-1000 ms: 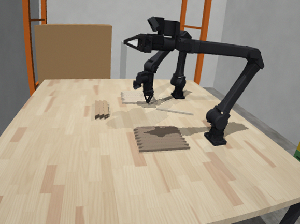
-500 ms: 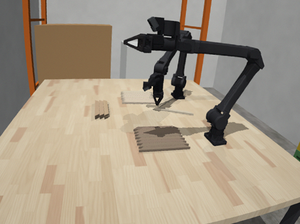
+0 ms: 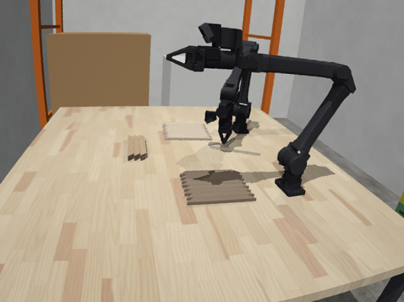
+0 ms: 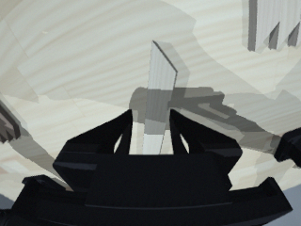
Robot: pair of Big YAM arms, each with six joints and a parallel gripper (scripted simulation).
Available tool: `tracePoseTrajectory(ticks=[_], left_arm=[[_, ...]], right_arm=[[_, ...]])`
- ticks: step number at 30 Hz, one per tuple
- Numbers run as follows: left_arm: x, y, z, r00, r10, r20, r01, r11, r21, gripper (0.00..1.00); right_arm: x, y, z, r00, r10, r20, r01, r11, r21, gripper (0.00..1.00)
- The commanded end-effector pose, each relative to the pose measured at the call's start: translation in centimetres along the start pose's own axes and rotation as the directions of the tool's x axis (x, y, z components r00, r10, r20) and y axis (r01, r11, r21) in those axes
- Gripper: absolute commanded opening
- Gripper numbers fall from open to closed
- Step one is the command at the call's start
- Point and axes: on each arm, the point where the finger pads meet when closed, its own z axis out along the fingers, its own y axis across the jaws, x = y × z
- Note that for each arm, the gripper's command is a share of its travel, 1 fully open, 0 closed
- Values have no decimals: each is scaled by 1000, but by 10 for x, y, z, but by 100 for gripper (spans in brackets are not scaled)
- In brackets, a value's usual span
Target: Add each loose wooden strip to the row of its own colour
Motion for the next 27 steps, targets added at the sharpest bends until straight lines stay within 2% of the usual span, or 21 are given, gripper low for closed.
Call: tracePoseTrajectory(ticks=[1, 5, 8, 14, 21, 22, 27], left_arm=[[-2, -9, 0, 1000, -3, 6, 3, 1000, 20, 1], [-4, -9, -1, 1000, -3, 10, 3, 1000, 20, 1], [-3, -9, -1, 1000, -2, 8, 2, 1000, 20, 1], [-5, -9, -2, 1000, -2, 12, 2, 1000, 20, 1], [-6, -9, -4, 1000, -2, 14, 1, 1000, 20, 1], [-5, -9, -3, 1000, -2, 13, 1, 1000, 20, 1], [-7, -9, -5, 1000, -1, 17, 1, 1000, 19, 1]], right_arm=[[20, 5, -8, 996, 85, 7, -85, 996, -18, 42], [18, 6, -1, 994, 106, 7, -106, 994, -6, 42], [46, 3, -8, 996, 88, 0, -88, 996, -17, 42], [67, 2, -6, 990, 142, 5, -142, 990, -13, 42], [61, 0, -9, 992, 123, 5, -123, 992, -19, 42], [72, 5, -6, 996, 88, 0, -88, 996, -19, 42], [66, 2, 11, 995, 96, 0, -96, 995, -6, 42]])
